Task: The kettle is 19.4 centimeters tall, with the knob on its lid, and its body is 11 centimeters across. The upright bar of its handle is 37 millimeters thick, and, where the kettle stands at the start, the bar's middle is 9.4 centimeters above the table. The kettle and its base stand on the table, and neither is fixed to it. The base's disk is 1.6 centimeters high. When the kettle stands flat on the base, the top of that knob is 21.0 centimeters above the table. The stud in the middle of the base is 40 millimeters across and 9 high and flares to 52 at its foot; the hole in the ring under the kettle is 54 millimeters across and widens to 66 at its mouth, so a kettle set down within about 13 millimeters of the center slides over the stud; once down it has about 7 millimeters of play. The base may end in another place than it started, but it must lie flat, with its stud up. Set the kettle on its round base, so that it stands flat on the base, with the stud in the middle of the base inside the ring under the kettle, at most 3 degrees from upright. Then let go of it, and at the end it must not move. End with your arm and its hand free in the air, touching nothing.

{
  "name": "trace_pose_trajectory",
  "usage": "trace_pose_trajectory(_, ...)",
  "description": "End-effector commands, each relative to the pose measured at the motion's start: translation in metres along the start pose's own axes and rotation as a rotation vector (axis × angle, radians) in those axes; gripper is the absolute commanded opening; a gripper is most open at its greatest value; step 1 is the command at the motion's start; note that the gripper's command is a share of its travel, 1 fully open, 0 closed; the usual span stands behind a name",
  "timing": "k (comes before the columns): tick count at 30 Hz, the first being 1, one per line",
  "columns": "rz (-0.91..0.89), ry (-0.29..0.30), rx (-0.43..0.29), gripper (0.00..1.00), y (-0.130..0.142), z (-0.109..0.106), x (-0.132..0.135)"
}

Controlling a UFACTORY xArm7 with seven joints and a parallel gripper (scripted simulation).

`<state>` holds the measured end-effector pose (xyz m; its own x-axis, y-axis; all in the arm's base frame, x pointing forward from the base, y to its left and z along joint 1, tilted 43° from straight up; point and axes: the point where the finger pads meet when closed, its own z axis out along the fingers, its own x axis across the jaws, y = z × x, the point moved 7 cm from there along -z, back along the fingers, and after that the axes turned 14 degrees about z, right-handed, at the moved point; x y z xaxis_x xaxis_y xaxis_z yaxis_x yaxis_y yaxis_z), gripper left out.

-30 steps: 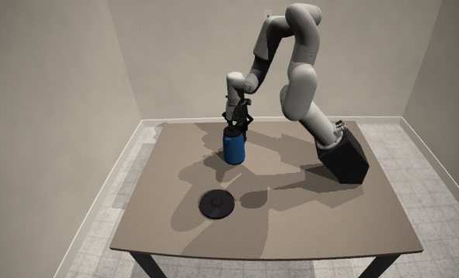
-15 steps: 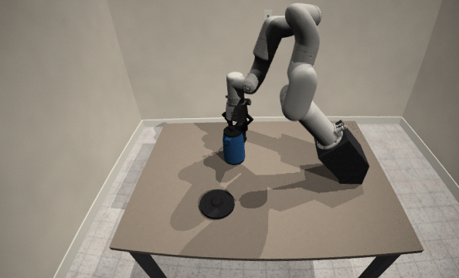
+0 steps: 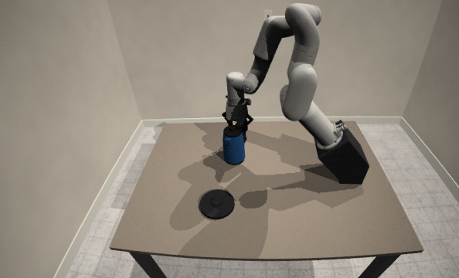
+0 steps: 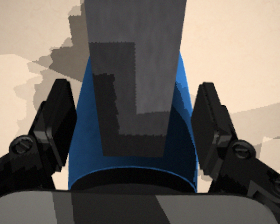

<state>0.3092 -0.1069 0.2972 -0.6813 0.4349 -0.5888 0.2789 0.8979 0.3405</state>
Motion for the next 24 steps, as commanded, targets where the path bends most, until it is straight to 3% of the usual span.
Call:
trace_pose_trajectory(1, 0.000, -0.003, 0.000, 0.81, -0.0001, -0.0007, -0.0010)
trace_pose_trajectory(2, 0.000, -0.003, 0.000, 0.00, -0.0001, -0.0007, -0.0010)
trace_pose_trajectory(24, 0.000, -0.003, 0.000, 0.00, -0.0001, -0.0007, -0.0010)
